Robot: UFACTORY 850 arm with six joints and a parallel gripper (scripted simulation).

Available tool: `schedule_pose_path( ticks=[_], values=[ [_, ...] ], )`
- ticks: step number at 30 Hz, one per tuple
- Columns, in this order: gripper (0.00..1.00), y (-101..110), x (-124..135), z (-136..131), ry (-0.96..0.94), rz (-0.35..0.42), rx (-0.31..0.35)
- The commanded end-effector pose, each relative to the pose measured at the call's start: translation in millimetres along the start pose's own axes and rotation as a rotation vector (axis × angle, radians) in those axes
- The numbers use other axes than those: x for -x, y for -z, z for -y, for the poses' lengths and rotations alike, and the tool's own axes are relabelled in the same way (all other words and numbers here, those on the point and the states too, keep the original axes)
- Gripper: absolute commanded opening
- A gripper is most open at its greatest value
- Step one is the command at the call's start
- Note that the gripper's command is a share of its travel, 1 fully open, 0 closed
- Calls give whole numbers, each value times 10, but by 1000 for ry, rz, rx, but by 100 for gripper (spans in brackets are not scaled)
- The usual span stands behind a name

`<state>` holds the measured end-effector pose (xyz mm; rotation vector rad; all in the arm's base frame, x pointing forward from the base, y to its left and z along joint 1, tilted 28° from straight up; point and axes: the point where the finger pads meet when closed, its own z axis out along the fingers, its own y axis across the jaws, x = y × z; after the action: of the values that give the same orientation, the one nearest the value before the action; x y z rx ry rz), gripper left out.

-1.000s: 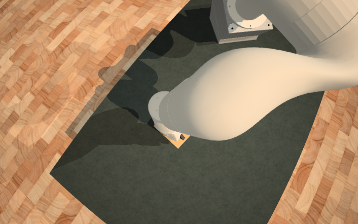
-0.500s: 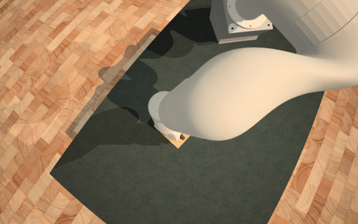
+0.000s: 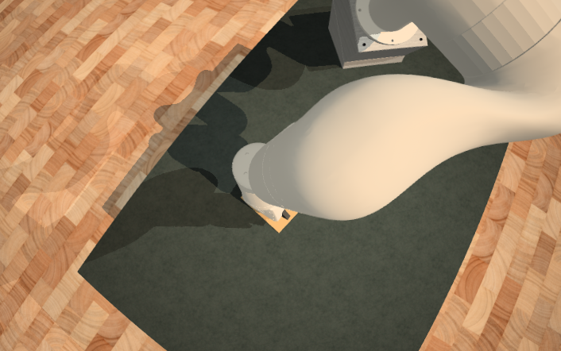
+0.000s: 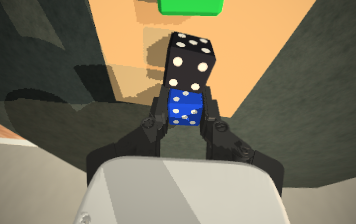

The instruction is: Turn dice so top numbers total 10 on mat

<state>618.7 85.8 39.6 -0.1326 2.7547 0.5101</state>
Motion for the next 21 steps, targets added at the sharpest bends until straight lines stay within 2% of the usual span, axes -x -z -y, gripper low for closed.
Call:
schedule_pose_path(
  ticks=[1, 3, 4, 6, 7, 21],
  values=[
    [39, 5, 8, 1, 0, 1, 0],
    [39, 5, 8, 1, 0, 1, 0],
    [43, 5, 8, 1, 0, 1, 0],
    [43, 5, 8, 1, 0, 1, 0],
    [47, 5, 8, 1, 0, 1, 0],
    [47, 25, 8, 1, 0, 1, 0]
  ],
)
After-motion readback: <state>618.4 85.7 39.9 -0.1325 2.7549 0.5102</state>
